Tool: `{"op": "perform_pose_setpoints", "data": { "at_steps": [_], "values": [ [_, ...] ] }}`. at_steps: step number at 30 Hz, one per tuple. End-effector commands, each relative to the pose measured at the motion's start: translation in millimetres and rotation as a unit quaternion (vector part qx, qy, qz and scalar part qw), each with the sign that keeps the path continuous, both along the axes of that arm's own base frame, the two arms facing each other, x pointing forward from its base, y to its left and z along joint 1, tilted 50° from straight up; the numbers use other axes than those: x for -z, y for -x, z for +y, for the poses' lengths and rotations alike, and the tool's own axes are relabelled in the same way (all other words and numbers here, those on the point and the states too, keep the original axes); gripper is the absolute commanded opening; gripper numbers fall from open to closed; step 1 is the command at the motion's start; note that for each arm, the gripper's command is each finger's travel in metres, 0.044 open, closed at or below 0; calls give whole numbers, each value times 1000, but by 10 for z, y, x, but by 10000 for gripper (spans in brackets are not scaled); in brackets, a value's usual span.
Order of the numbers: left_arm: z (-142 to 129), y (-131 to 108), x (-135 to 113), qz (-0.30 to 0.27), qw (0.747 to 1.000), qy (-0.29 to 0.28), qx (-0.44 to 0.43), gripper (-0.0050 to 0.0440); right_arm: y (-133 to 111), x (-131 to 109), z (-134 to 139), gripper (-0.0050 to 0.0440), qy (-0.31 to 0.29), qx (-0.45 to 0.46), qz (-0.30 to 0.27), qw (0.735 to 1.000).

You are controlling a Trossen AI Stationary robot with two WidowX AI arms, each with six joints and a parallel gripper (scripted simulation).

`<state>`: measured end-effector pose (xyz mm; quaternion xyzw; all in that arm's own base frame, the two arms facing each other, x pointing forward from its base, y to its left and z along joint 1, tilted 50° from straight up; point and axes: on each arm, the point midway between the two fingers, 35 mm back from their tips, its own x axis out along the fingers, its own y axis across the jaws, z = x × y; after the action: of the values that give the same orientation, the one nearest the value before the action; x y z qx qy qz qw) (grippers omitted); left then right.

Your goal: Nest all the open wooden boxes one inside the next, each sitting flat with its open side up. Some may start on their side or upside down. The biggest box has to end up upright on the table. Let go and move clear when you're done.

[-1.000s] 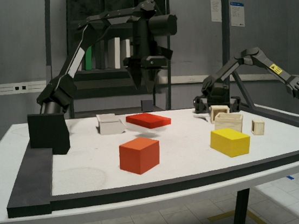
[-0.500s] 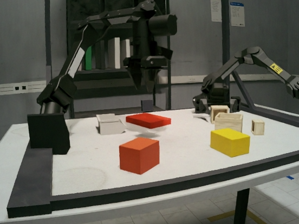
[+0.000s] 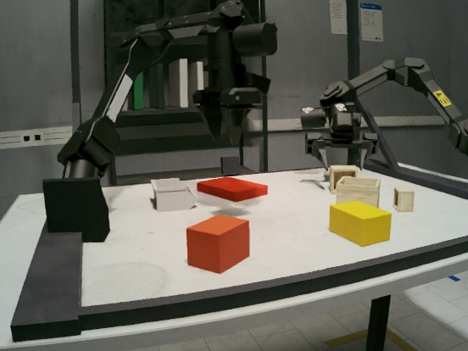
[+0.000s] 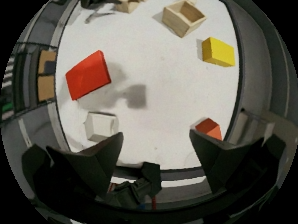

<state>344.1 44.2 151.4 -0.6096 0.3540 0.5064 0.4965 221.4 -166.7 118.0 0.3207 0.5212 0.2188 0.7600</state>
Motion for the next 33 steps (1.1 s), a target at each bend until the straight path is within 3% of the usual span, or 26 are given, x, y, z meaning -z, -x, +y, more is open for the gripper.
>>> {"op": "perform_pose_setpoints", "data": {
  "at_steps": [1,4,10,16,22,33],
  "values": [
    [61,39,-116,-34,997,61,22,400,-3,-17,-4,400,3,-1,-3,1000],
    [79,30,-108,-33,996,78,27,400,-3,-17,-4,400,3,-1,-3,1000],
    [221,71,-173,-68,973,212,64,400,-3,-17,-4,400,3,-1,-3,1000],
    [246,88,-187,-74,965,239,74,400,-3,-17,-4,400,3,-1,-3,1000],
    [393,150,-268,-114,914,373,109,400,-3,-17,-4,400,3,-1,-3,1000],
    [381,166,-275,-114,913,375,109,400,-3,-17,-4,400,3,-1,-3,1000]
  ]
}}
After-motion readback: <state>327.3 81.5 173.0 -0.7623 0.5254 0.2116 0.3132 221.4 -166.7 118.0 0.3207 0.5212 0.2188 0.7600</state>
